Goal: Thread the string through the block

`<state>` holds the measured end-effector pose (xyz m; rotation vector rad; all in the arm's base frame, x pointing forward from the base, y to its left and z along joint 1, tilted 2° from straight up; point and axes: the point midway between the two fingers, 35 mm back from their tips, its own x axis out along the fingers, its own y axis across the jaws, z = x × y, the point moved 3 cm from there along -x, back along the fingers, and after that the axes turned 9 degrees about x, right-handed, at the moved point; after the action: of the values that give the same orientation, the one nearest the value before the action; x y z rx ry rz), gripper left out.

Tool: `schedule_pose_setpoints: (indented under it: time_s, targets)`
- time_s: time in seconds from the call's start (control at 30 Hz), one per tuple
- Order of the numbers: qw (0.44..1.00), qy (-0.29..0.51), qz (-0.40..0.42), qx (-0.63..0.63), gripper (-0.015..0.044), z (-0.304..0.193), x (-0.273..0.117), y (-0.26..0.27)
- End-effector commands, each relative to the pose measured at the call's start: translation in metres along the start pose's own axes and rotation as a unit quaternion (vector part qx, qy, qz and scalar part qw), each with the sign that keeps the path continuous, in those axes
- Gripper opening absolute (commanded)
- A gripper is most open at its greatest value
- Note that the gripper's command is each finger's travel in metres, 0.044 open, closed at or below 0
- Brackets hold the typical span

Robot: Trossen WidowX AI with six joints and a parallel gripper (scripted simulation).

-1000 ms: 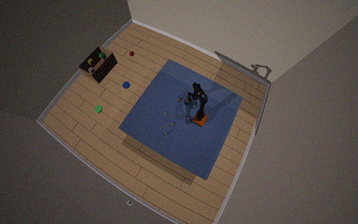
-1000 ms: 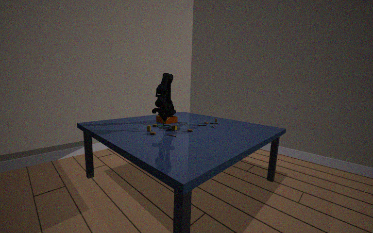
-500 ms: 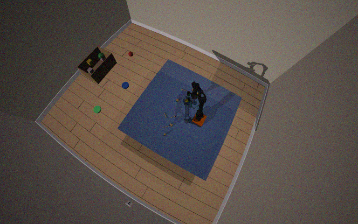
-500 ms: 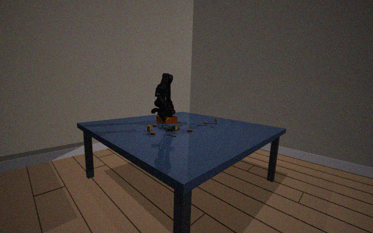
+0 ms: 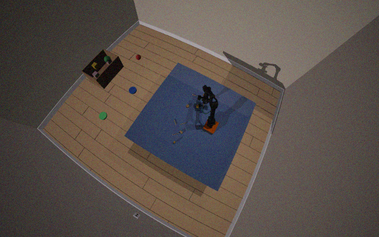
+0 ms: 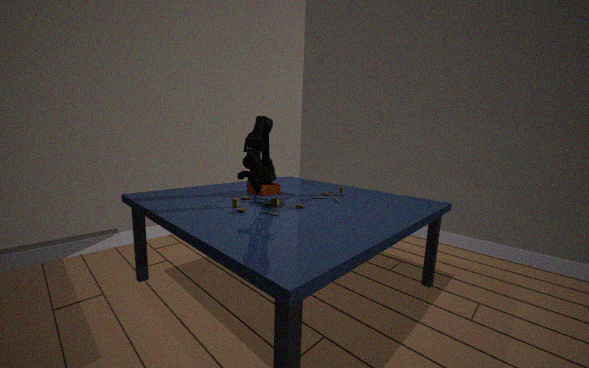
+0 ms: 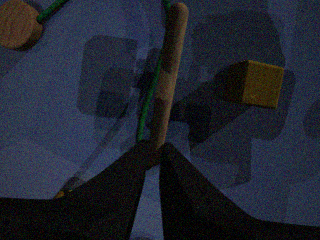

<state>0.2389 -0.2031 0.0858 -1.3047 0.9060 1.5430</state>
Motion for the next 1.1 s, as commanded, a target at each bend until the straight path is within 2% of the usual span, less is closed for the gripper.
schedule_pose_setpoints:
  time_s: [0.0, 1.07]
  targets:
    - [1.000, 0.007, 0.000, -0.002, 0.0000, -0.006, -0.002, -0.002]
    - [0.999, 0.038, -0.007, -0.005, 0.0000, -0.040, -0.012, -0.017]
